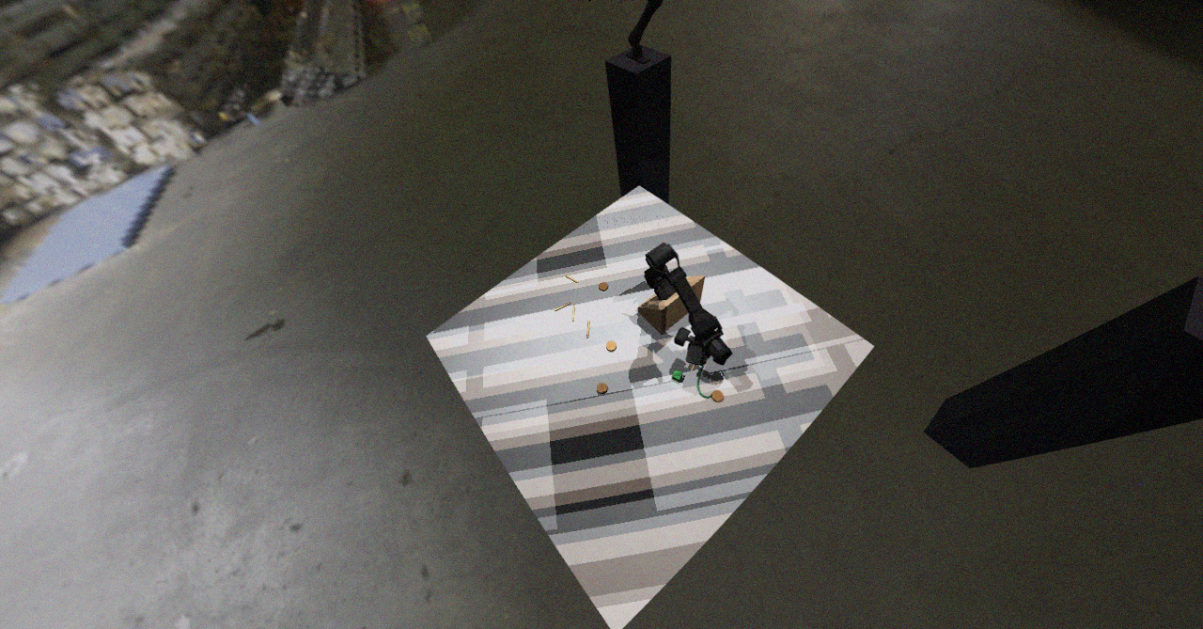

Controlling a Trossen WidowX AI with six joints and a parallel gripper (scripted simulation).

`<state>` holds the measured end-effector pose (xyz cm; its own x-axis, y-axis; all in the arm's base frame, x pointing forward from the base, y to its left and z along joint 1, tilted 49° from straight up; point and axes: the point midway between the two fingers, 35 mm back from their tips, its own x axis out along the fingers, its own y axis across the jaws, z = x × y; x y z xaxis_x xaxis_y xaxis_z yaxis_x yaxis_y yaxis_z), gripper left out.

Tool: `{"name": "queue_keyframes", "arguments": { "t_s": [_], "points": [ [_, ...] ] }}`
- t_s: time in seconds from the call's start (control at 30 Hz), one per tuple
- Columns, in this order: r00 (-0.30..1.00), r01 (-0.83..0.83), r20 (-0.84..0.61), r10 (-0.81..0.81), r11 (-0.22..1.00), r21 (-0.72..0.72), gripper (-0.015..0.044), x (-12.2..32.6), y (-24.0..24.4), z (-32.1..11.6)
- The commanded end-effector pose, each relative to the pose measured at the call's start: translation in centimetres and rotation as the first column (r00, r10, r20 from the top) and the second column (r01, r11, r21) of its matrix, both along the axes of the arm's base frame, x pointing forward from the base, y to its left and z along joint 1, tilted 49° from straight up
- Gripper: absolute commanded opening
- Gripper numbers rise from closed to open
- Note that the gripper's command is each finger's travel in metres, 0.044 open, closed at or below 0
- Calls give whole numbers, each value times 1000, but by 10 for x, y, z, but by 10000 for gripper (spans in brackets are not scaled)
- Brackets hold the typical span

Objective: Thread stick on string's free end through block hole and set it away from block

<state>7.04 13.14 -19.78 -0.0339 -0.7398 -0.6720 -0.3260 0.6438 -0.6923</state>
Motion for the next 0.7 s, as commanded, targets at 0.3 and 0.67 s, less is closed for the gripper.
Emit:
{"name": "queue_keyframes", "arguments": {
  "t_s": [0.3,0.67],
  "points": [
    [1000,2,-12,-2,1000,9,0,-14,1,1],
    [1000,3,-14,-2,1000,11,0,-28,-1,4]
  ]
}}
